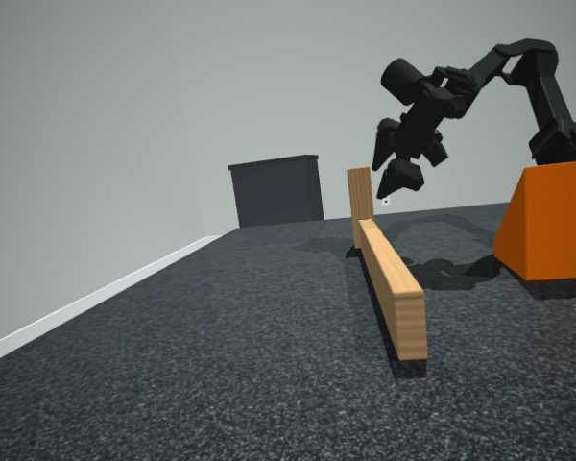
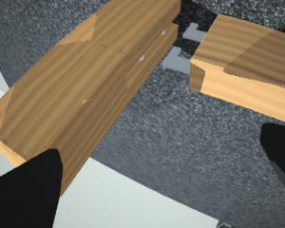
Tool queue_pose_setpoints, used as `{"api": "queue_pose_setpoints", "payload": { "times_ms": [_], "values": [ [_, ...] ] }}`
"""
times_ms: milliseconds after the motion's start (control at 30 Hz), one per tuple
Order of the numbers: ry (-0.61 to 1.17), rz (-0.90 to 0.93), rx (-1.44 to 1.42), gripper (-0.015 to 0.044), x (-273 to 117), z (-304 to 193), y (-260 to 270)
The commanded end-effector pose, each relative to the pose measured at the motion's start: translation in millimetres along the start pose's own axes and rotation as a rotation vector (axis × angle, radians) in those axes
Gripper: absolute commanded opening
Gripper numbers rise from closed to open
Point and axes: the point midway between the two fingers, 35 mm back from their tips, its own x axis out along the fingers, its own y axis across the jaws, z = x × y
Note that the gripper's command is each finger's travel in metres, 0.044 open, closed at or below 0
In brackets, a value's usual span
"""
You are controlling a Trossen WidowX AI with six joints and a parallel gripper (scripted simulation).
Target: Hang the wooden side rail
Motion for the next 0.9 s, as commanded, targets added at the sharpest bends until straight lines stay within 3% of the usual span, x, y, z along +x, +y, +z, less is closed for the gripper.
{"api": "queue_pose_setpoints", "payload": {
  "times_ms": [0,167,867],
  "values": [
    [-0.013,0.054,-0.554,0.0440,2.6,-6.9,-10.5],
    [-0.045,0.088,-0.874,0.0440,2.7,-9.0,-10.6],
    [-0.191,0.089,-1.756,0.0440,-0.7,-0.3,-11.0]
  ]
}}
